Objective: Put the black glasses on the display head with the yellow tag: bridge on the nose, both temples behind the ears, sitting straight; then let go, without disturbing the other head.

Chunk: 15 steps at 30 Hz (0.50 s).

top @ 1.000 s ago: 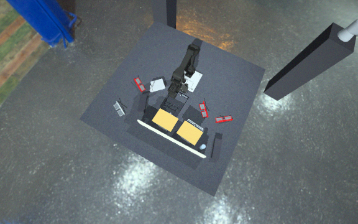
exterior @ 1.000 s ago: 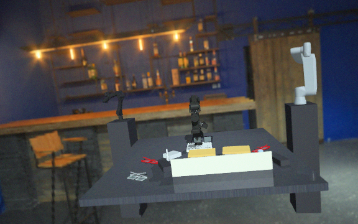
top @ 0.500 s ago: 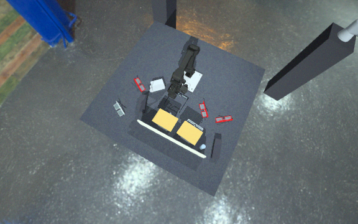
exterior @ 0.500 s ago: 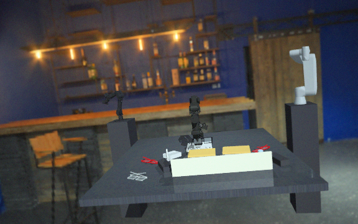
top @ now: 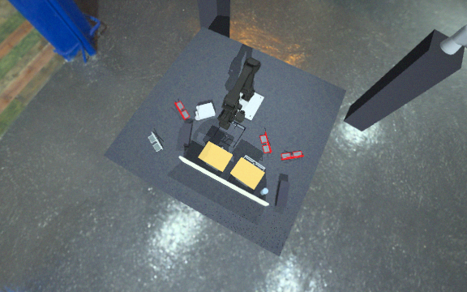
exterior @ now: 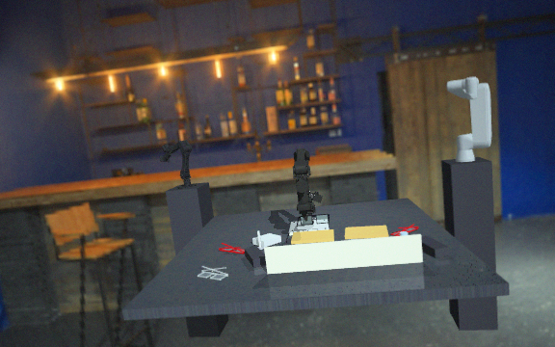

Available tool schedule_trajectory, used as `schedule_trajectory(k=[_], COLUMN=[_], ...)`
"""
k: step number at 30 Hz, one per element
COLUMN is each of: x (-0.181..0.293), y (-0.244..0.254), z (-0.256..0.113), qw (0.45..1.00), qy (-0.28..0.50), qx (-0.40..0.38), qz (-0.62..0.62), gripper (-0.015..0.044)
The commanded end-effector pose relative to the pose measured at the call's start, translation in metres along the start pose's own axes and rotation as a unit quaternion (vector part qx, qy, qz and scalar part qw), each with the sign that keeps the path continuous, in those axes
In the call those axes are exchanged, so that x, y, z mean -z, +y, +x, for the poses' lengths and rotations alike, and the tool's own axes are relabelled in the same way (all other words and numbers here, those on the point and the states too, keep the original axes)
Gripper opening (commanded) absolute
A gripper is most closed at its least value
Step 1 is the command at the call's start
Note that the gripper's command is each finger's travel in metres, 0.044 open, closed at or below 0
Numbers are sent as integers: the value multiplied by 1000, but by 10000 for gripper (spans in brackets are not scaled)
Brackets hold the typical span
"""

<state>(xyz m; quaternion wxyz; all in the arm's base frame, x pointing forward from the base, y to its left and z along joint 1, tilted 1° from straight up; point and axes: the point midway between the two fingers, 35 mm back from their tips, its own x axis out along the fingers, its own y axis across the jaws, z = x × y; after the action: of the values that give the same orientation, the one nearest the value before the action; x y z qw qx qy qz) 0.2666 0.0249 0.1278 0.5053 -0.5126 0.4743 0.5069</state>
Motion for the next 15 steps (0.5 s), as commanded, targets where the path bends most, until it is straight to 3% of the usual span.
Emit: schedule_trajectory(k=[1,15], x=[0,0], y=[3,3], z=[6,13], qw=[1000,1000], qy=[-3,-3], qx=[-6,-6], qz=[-1,-1], gripper=[0,0])
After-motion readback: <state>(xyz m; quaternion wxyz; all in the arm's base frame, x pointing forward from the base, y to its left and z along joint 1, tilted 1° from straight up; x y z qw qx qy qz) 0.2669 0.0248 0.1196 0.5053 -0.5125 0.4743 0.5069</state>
